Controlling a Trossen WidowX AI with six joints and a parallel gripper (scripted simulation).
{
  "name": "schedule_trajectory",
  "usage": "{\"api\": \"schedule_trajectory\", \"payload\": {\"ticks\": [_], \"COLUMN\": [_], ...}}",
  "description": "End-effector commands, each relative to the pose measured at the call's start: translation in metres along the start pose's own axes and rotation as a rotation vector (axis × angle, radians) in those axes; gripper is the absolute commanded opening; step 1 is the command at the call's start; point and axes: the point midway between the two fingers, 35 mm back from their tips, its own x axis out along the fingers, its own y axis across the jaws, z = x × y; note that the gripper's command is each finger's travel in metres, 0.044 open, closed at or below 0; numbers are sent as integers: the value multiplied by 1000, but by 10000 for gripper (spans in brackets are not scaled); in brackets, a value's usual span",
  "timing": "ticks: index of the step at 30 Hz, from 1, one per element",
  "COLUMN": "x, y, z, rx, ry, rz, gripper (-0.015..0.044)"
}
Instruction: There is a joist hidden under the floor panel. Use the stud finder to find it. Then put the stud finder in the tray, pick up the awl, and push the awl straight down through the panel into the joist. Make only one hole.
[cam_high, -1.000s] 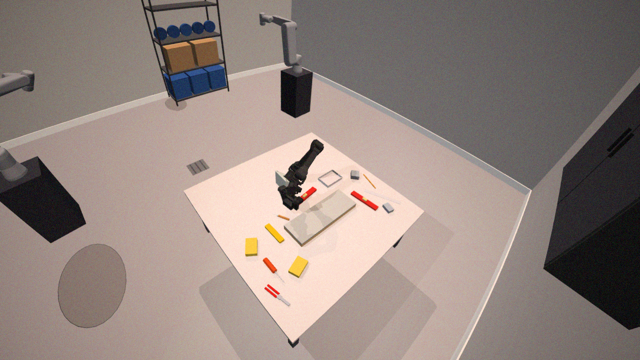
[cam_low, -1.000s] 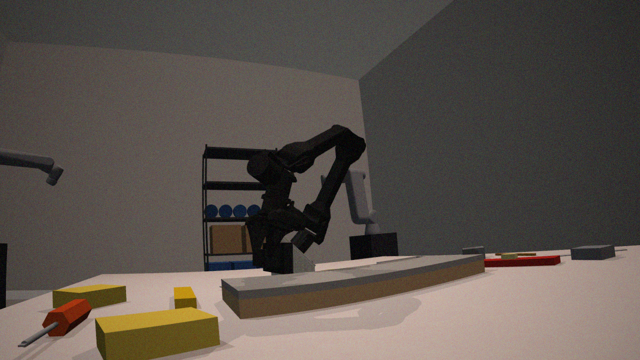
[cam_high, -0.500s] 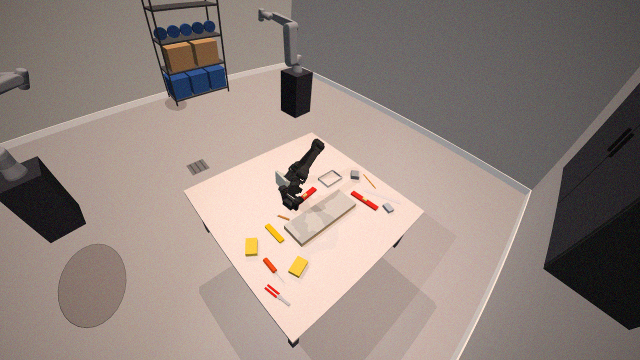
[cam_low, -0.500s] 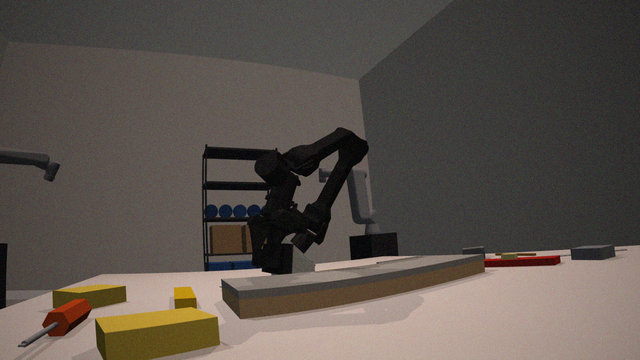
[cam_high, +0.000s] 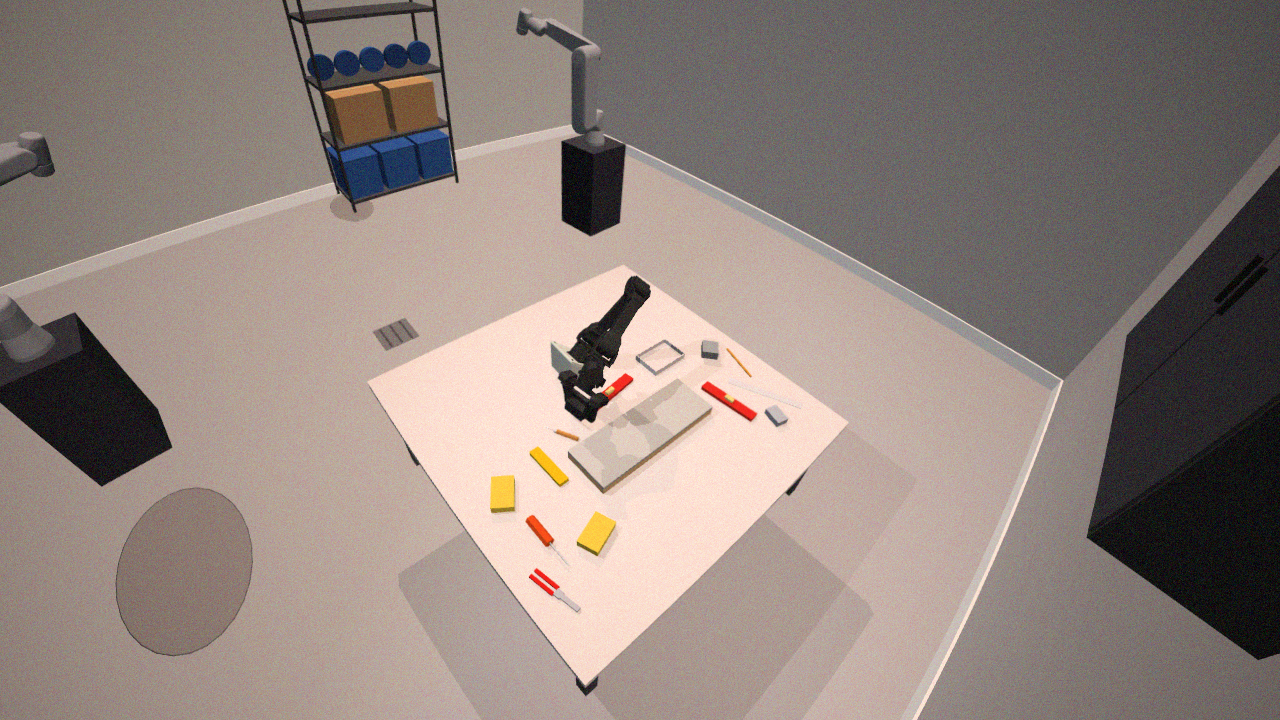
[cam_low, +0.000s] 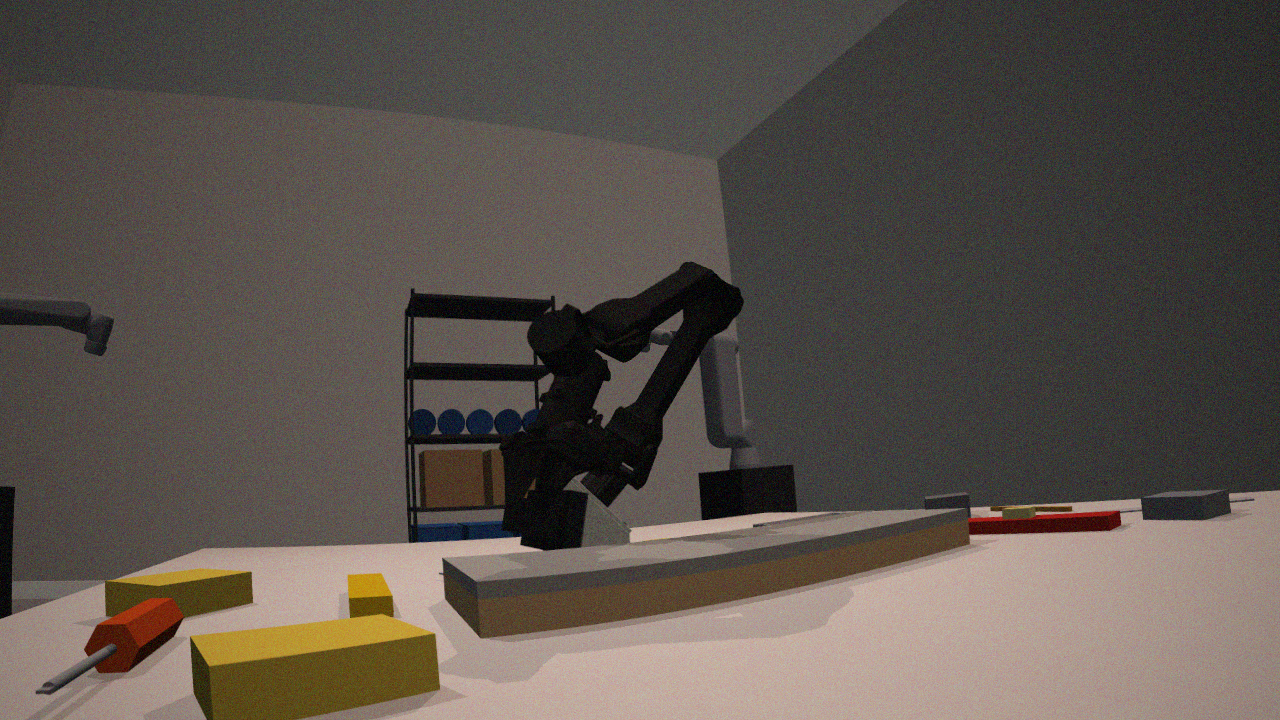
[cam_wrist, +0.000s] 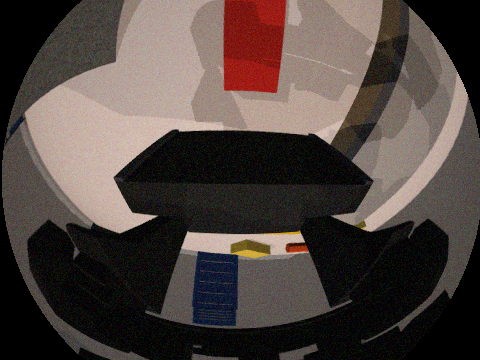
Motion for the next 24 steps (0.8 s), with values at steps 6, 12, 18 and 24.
{"api": "schedule_trajectory", "payload": {"ticks": [6, 12, 18, 24], "x": [-2, -2, -1, -1], "y": [-1, -1, -1, -1], "z": [-1, 0, 1, 3], "rx": [4, 5, 5, 5], "ry": [70, 99, 133, 175], "rz": [-5, -7, -3, -1], "gripper": [0, 0, 0, 0]}}
